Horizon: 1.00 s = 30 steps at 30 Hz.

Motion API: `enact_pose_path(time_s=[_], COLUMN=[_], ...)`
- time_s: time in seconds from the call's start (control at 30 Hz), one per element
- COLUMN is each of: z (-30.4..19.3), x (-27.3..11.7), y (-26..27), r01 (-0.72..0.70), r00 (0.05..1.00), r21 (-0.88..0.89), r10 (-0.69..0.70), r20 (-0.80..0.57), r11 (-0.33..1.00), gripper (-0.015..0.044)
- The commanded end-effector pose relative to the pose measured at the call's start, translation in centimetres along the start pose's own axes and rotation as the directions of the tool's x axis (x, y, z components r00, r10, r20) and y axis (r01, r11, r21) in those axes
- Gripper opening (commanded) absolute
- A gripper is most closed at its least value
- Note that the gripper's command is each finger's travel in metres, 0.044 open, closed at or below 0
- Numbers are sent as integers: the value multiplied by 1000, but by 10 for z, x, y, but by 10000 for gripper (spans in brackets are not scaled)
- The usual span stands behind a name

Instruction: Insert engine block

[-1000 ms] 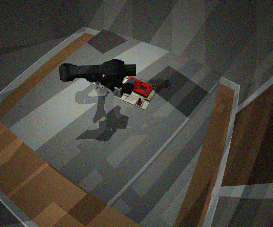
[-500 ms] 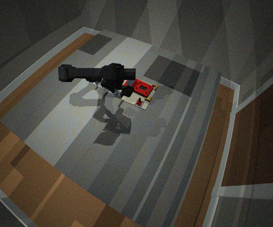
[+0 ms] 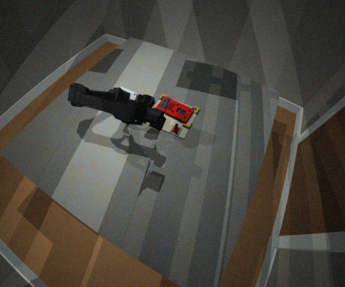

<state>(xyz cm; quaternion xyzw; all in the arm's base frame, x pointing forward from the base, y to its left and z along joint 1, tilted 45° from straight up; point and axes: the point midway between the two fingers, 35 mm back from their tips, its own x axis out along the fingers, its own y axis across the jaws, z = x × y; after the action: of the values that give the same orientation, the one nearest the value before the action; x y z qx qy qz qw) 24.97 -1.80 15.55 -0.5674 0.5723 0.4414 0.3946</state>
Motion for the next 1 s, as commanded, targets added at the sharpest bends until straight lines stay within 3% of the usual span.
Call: enact_pose_path(time_s=[0.0,0.13,0.4,0.67,0.97], z=[-5,-9,-10,-20,-28], x=[-3,-5,-5,7,23], y=[-2,-3,-3,-2,-2], r01=[19,42,43,44,45], r00=[991,970,968,929,927], r21=[-3,-2,-2,-2,-2], r10=[-19,-40,-41,-40,-41], r20=[130,238,247,369,372], r11=[1000,999,999,999,999], gripper=[0,0,0,0,0])
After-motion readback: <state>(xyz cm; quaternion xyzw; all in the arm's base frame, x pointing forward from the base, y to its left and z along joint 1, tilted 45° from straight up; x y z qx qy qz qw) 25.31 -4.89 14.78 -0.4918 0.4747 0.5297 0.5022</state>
